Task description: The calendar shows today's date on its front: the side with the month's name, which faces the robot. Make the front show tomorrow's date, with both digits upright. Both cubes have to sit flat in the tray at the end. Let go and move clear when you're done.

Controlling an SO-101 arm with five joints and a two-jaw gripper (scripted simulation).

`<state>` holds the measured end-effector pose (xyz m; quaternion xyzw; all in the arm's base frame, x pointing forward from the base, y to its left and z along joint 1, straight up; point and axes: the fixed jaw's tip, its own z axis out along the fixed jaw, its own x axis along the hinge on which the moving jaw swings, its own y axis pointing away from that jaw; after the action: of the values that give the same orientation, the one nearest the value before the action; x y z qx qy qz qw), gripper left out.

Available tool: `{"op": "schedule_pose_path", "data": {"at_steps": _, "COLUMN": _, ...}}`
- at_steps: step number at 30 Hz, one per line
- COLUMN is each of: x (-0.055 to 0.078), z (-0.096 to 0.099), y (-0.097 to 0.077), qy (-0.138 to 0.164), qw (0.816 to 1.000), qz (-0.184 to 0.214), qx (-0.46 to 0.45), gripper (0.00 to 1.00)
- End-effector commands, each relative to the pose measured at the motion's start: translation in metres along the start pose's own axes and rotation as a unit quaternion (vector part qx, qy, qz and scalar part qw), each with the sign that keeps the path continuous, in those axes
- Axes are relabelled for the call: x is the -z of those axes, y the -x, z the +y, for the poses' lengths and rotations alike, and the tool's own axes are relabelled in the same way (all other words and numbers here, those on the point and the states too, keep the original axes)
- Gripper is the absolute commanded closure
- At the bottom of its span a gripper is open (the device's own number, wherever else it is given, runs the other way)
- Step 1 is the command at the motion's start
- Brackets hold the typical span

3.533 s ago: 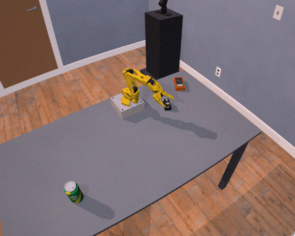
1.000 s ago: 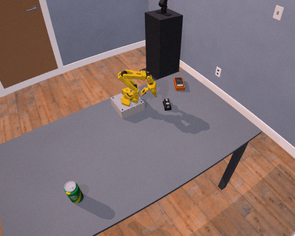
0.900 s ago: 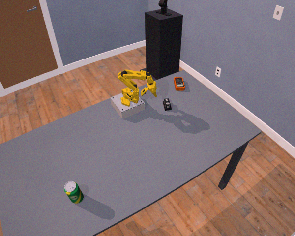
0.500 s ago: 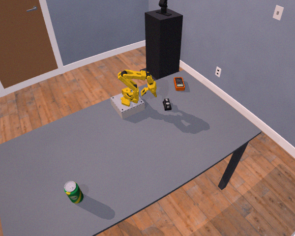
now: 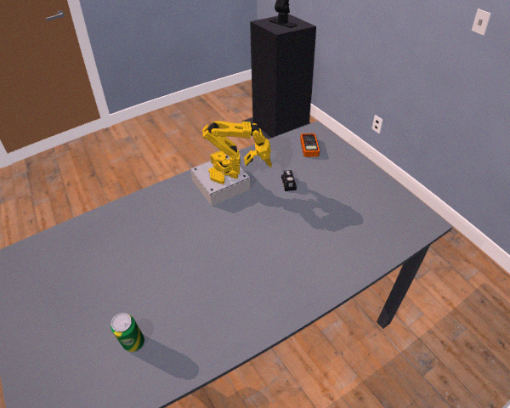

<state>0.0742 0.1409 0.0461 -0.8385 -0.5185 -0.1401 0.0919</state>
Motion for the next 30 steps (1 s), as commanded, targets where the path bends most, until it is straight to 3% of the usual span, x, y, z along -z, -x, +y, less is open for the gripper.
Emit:
{"op": "schedule_pose_path", "data": {"at_steps": 1, "x": 0.005, "z": -0.002, "y": -0.002, "qy": -0.003, "qw": 1.0, "qz": 0.023, "qx": 0.003, "gripper": 0.69}}
{"op": "schedule_pose_path", "data": {"at_steps": 6, "x": 0.021, "z": -0.002, "y": -0.016, "qy": -0.006, "qw": 0.995, "qz": 0.096, "qx": 0.002, "gripper": 0.68}}
{"op": "schedule_pose_path", "data": {"at_steps": 8, "x": 0.021, "z": -0.002, "y": -0.016, "qy": -0.006, "qw": 0.995, "qz": 0.096, "qx": 0.002, "gripper": 0.68}}
{"op": "schedule_pose_path", "data": {"at_steps": 17, "x": 0.048, "z": -0.003, "y": -0.033, "qy": -0.01, "qw": 0.979, "qz": 0.205, "qx": 0.002, "gripper": 0.65}}
{"op": "schedule_pose_path", "data": {"at_steps": 30, "x": 0.052, "z": -0.003, "y": -0.035, "qy": -0.011, "qw": 0.976, "qz": 0.218, "qx": 0.0, "gripper": 0.65}}
